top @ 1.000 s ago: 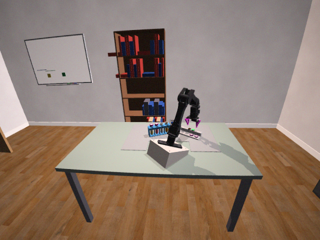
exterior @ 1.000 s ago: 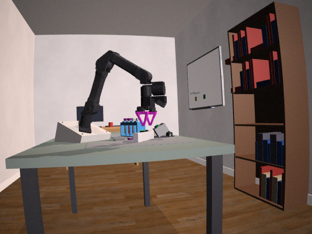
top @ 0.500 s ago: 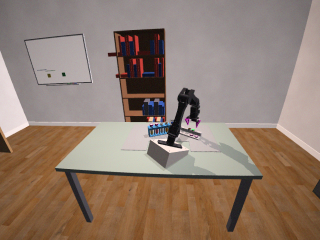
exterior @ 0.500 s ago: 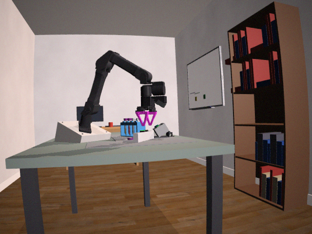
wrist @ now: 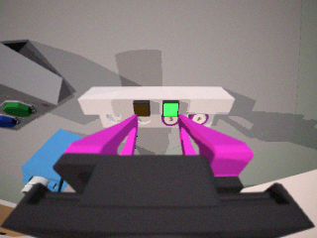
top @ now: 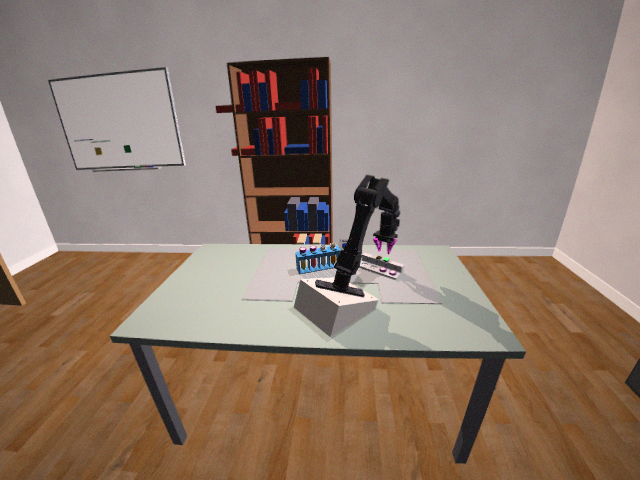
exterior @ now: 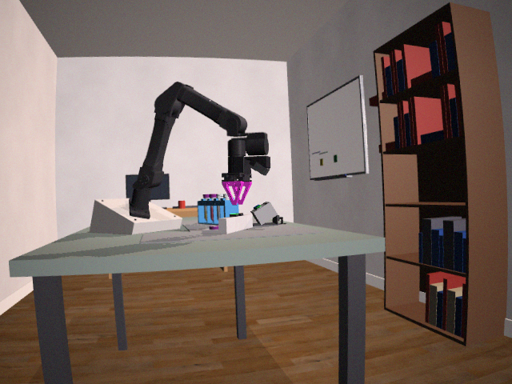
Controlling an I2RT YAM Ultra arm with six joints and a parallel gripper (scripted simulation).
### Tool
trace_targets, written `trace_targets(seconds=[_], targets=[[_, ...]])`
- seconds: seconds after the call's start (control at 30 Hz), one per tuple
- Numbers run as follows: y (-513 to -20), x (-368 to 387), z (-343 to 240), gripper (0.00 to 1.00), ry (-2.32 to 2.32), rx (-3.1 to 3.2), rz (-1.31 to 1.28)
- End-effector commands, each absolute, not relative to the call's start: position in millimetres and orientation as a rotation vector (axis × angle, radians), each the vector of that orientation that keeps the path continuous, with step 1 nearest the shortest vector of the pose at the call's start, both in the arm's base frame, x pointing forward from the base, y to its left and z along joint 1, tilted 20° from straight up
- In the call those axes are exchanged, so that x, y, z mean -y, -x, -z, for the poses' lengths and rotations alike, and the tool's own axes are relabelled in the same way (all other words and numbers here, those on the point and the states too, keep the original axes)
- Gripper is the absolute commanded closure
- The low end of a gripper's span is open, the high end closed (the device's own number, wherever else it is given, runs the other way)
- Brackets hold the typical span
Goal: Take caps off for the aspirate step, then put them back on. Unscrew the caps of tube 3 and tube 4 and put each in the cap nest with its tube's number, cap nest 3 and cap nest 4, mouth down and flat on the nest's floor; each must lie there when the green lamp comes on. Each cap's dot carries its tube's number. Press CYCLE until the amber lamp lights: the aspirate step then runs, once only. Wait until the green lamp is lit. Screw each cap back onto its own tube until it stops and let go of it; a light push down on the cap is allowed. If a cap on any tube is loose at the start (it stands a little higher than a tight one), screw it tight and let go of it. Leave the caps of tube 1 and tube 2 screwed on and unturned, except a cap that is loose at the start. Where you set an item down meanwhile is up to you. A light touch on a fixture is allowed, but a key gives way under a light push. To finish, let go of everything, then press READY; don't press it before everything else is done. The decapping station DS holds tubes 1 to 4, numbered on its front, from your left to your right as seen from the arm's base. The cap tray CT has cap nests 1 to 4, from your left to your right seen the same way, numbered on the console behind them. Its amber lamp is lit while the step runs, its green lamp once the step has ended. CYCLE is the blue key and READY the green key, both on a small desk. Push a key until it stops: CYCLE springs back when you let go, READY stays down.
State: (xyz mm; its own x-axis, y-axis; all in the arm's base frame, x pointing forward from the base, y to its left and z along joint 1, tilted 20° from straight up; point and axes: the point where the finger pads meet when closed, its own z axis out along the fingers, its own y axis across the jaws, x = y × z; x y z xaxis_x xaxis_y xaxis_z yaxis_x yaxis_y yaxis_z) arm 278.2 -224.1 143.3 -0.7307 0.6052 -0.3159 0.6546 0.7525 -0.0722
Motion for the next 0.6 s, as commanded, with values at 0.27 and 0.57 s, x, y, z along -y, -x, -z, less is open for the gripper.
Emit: trace_targets(seconds=[0.27, 0.57], targets=[[-221, 197, -198, 0.53, -0.969, -2.647, 0.272], [-215, 194, -203, 0.53, -0.969, -2.648, 0.273]])
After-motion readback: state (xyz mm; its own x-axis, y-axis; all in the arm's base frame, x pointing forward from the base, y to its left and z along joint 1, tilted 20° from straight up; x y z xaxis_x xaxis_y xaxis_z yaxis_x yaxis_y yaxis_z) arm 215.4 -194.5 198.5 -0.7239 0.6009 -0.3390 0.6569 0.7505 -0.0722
